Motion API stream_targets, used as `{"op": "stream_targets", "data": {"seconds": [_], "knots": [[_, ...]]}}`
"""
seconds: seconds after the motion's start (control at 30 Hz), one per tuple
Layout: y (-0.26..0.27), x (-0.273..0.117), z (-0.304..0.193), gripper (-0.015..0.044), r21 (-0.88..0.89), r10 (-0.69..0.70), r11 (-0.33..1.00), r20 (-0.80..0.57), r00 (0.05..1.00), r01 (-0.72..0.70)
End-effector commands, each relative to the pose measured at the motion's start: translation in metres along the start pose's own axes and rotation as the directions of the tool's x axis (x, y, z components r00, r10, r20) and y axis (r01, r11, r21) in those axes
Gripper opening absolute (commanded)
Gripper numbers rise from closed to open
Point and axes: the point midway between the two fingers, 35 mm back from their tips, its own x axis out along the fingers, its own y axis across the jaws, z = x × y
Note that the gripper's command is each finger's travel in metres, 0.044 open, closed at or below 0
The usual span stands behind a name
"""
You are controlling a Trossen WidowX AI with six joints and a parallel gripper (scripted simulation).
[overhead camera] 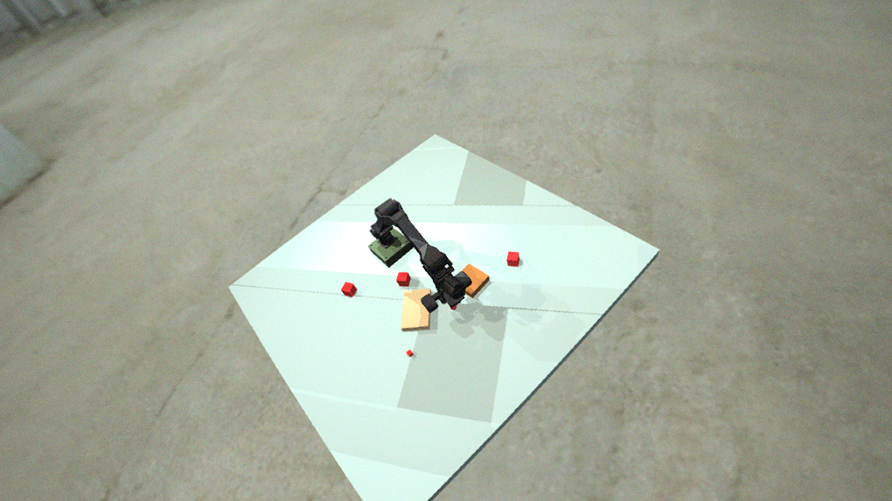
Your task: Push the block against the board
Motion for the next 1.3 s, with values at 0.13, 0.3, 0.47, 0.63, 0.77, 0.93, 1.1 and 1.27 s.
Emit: {"op": "stream_targets", "data": {"seconds": [0.13, 0.3, 0.47, 0.63, 0.77, 0.93, 1.1, 1.27], "knots": [[-0.001, 0.001, 0.011, 0.0, -0.004, -0.004, 1.0, -0.001, 1.0, 0.004], [-0.001, 0.001, 0.017, 0.0, -0.004, -0.004, 1.0, 0.0, 1.0, 0.004], [-0.001, 0.001, 0.024, 0.0, -0.004, -0.004, 1.0, 0.0, 1.0, 0.004], [-0.001, 0.002, 0.027, 0.0, -0.004, -0.004, 1.0, 0.001, 1.0, 0.004], [-0.001, 0.002, 0.027, 0.0, -0.004, -0.004, 1.0, 0.001, 1.0, 0.004], [-0.001, 0.001, 0.023, 0.0, -0.004, -0.004, 1.0, 0.0, 1.0, 0.004], [-0.001, 0.001, 0.016, 0.0, -0.004, -0.004, 1.0, 0.0, 1.0, 0.004], [-0.001, 0.002, 0.009, 0.0, -0.004, -0.004, 1.0, -0.001, 1.0, 0.004]]}}
